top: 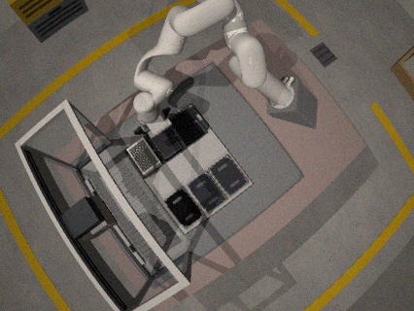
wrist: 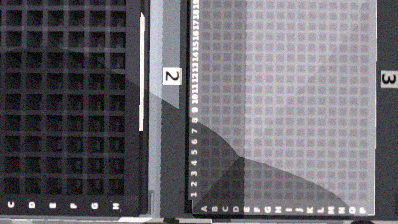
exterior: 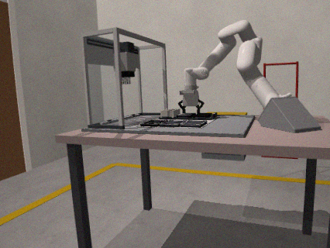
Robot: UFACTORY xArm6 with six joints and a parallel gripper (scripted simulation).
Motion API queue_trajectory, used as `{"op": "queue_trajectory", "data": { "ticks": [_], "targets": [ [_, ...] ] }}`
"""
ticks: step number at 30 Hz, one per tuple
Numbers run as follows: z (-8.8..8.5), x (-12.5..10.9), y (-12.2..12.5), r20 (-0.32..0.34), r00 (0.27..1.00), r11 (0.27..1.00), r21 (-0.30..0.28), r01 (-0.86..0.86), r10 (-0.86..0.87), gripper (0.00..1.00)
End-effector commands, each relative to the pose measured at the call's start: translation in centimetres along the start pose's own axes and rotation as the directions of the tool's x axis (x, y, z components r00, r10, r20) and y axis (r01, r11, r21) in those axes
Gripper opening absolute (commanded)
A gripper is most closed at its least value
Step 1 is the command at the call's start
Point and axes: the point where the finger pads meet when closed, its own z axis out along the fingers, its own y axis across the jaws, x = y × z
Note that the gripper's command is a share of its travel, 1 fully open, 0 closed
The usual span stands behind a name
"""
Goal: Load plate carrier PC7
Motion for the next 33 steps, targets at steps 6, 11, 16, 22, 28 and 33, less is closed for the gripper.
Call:
{"op": "queue_trajectory", "data": {
  "ticks": [6, 11, 16, 22, 28, 33],
  "targets": [
    [-0.1, -0.1, 0.1, 0.000, 1.000, 1.000, -0.003, -0.001, 0.001, 1.00],
    [-0.1, -0.4, 0.1, 0.000, 1.000, 1.000, -0.003, -0.001, 0.001, 1.00],
    [-0.1, -0.6, 0.1, 0.000, 1.000, 1.000, -0.003, -0.001, 0.001, 1.00],
    [-0.1, -1.0, 0.1, 0.000, 1.000, 1.000, -0.003, -0.001, 0.001, 1.00],
    [-0.1, -1.4, 0.1, 0.000, 1.000, 1.000, -0.003, -0.001, 0.001, 1.00],
    [-0.1, -1.6, 0.1, 0.000, 1.000, 1.000, -0.003, -0.001, 0.001, 1.00]
  ]
}}
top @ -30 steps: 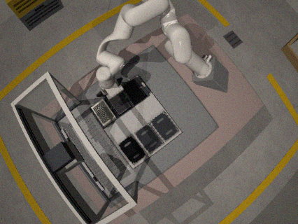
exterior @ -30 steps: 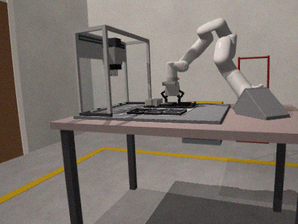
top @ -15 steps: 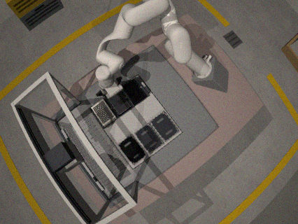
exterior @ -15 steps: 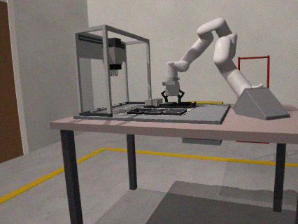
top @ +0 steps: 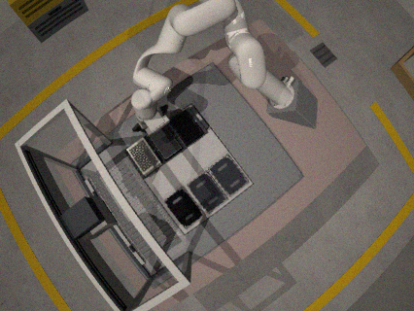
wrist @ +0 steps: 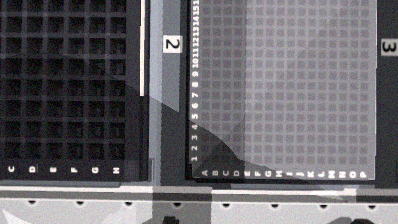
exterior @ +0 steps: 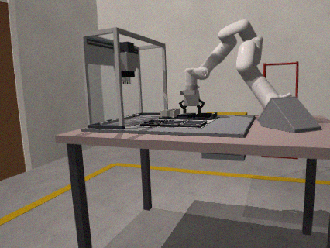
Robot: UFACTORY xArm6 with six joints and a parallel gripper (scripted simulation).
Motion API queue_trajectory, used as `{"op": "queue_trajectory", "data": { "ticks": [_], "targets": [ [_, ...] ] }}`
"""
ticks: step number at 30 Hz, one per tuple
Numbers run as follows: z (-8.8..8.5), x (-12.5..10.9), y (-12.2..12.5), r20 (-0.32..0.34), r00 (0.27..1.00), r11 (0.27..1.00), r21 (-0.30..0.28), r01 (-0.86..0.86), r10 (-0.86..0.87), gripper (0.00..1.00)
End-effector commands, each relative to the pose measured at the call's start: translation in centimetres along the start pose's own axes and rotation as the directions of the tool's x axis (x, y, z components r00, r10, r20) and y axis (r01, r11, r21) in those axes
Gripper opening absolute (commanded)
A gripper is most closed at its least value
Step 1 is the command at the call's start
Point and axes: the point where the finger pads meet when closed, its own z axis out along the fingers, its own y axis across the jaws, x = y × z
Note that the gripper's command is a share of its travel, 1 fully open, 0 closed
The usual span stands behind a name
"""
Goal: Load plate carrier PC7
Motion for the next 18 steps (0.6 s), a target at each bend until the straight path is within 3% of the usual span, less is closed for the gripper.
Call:
{"op": "queue_trajectory", "data": {
  "ticks": [1, 18],
  "targets": [
    [-0.1, -0.2, 0.1, 0.000, 1.000, 1.000, -0.003, -0.001, 0.001, 1.00],
    [-0.1, -1.2, 0.1, 0.000, 1.000, 1.000, -0.003, -0.001, 0.001, 1.00]
  ]
}}
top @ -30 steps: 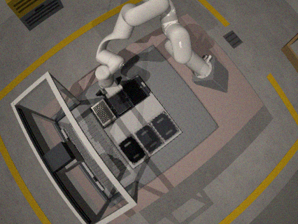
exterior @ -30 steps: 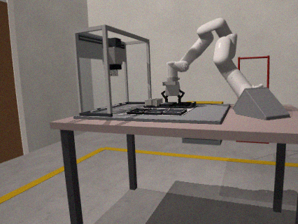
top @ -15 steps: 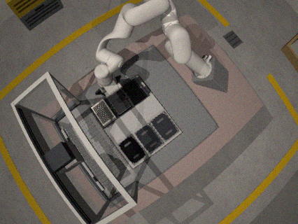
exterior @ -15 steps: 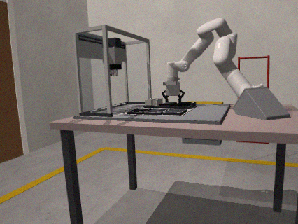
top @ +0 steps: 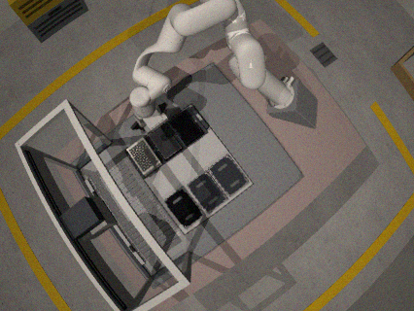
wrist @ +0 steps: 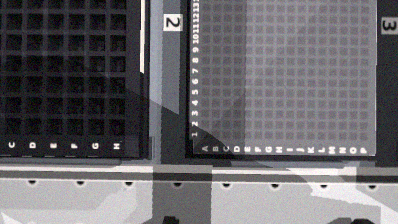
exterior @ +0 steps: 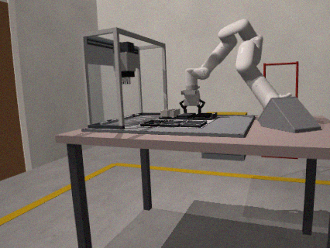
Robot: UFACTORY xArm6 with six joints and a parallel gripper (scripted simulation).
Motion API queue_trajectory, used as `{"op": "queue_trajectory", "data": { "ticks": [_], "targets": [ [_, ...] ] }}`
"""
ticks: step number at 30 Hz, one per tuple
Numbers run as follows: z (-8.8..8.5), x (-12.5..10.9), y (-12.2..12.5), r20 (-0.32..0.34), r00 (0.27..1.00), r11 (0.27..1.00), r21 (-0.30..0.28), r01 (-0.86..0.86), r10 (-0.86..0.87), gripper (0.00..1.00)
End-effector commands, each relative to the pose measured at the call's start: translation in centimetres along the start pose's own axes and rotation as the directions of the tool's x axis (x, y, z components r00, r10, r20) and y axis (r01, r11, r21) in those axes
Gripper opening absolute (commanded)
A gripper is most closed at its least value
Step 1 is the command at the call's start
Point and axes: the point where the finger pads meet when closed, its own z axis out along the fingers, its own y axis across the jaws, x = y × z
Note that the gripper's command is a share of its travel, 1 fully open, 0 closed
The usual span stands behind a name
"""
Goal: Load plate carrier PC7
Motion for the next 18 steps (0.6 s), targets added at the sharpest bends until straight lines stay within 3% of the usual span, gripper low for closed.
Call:
{"op": "queue_trajectory", "data": {
  "ticks": [1, 18],
  "targets": [
    [-0.1, -0.2, 0.1, 0.000, 1.000, 1.000, -0.003, -0.001, 0.001, 1.00],
    [-0.1, -1.2, 0.1, 0.000, 1.000, 1.000, -0.003, -0.001, 0.001, 1.00]
  ]
}}
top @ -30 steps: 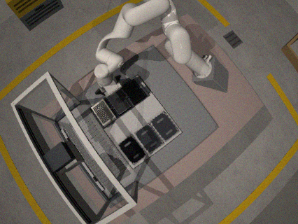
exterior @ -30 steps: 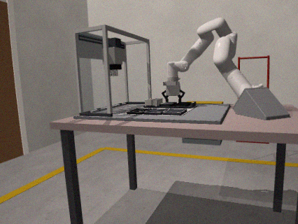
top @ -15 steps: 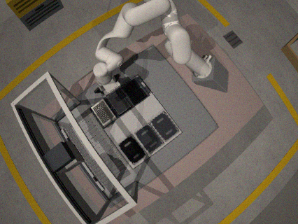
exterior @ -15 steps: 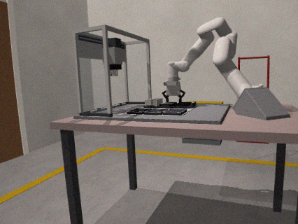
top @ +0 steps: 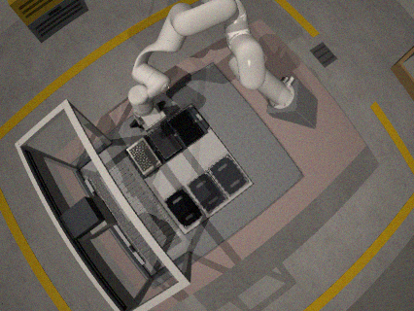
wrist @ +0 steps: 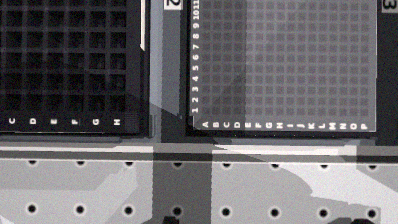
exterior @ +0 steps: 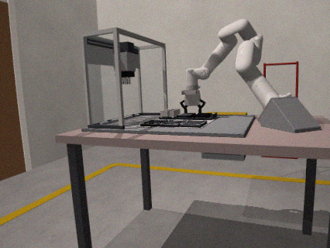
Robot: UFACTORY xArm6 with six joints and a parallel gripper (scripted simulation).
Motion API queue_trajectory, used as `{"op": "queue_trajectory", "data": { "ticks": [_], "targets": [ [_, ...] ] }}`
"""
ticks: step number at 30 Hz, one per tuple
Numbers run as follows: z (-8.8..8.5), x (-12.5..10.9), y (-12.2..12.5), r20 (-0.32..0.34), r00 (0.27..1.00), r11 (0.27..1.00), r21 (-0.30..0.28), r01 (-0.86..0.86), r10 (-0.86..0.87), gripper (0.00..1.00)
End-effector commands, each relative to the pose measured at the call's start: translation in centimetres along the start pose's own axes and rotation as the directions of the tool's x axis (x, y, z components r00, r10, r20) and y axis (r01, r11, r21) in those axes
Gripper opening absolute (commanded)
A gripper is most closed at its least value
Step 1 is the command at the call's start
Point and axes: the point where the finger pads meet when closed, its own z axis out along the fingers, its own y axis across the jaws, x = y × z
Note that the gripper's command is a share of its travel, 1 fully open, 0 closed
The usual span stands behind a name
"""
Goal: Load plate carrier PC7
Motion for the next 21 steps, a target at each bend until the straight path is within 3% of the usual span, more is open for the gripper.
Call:
{"op": "queue_trajectory", "data": {
  "ticks": [1, 21],
  "targets": [
    [-0.09, -0.26, 0.10, 0.000, 1.000, 1.000, -0.003, -0.001, 0.001, 1.00],
    [-0.59, -0.83, 0.09, 0.000, 1.000, 1.000, -0.003, -0.001, 0.001, 1.00]
  ]
}}
